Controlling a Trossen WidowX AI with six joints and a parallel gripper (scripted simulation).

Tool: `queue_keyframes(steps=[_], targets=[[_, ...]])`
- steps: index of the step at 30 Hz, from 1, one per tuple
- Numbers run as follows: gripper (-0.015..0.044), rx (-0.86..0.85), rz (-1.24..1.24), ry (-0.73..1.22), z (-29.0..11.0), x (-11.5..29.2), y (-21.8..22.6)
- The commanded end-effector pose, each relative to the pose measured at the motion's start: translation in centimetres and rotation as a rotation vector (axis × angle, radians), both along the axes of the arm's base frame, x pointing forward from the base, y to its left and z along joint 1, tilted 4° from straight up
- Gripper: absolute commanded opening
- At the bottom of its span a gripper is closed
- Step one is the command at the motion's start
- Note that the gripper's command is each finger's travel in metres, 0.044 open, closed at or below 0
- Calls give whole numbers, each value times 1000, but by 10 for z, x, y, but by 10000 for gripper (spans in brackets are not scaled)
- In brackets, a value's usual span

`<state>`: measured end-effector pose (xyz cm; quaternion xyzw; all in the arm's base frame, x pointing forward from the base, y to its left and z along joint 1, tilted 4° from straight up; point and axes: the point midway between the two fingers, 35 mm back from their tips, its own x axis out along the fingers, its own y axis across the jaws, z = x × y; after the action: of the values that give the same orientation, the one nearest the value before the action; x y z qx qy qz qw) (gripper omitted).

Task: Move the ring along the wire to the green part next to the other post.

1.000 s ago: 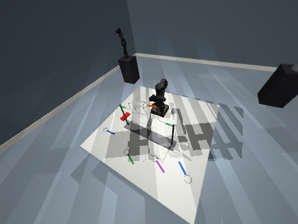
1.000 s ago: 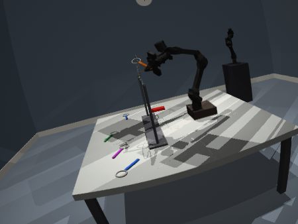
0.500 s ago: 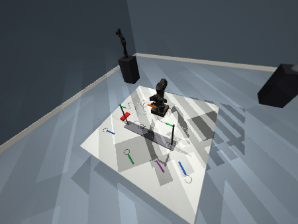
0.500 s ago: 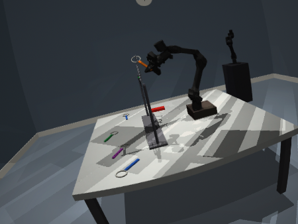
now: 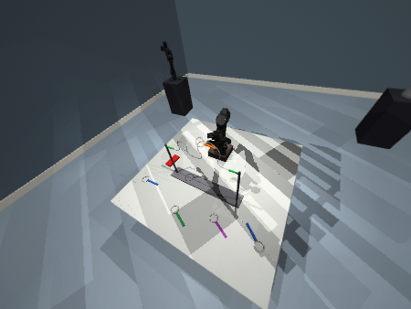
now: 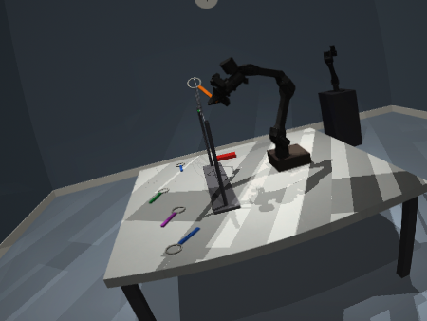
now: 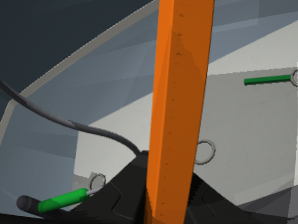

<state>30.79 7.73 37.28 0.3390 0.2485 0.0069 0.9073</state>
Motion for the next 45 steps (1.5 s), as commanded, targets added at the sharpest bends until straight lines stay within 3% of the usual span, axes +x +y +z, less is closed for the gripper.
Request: queue_keyframes(steps=[1,45], targets=[[-150,-58,1,-1,0,0,-1],[-150,-604,4,26,-8,-1,-20]])
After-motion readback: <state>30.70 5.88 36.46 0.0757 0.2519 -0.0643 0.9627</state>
